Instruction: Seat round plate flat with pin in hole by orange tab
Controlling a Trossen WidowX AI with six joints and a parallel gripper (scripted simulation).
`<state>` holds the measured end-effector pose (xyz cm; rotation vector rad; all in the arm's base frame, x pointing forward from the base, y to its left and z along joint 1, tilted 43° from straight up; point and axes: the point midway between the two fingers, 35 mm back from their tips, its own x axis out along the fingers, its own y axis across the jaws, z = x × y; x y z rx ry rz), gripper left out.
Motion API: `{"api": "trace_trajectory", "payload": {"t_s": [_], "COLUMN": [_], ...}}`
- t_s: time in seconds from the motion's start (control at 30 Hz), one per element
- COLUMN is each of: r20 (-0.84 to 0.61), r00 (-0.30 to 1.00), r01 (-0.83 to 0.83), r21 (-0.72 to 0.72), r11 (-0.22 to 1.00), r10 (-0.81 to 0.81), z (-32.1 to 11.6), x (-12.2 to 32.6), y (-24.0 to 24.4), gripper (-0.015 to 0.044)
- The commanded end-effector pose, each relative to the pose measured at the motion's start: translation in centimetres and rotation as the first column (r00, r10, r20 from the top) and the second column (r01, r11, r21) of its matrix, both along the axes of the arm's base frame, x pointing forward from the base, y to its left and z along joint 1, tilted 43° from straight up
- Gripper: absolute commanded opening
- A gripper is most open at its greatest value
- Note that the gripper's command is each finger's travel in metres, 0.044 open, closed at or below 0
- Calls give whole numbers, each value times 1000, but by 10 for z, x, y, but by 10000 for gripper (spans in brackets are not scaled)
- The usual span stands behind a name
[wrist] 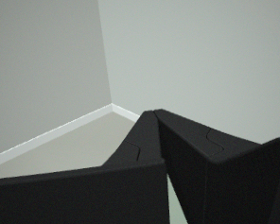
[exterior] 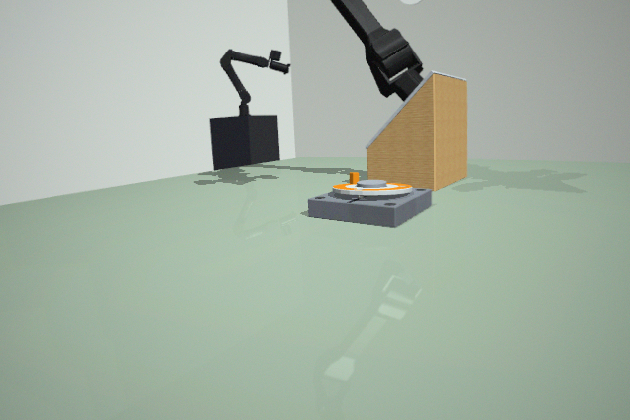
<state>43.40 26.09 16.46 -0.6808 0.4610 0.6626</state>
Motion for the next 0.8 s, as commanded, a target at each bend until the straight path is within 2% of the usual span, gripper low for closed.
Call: {"api": "trace_trajectory", "payload": {"t_s": [0.0,0.23,0.37,0.53,0.73,0.77], "r20": [-157,-302,-330,-293,-126,-116], "r00": [963,783,593,376,56,43], "r01": [213,498,643,731,743,741], "r21": [-65,-221,-354,-489,-657,-663], "r11": [975,839,679,476,125,110], "r10": [-220,-544,-734,-879,-991,-992], "z": [-51,-113,-146,-169,-184,-184], "x": [-6,-34,-68,-111,-190,-194], "y": [-53,-136,-192,-244,-313,-316], "gripper": [0,0,0,0,0,0]}}
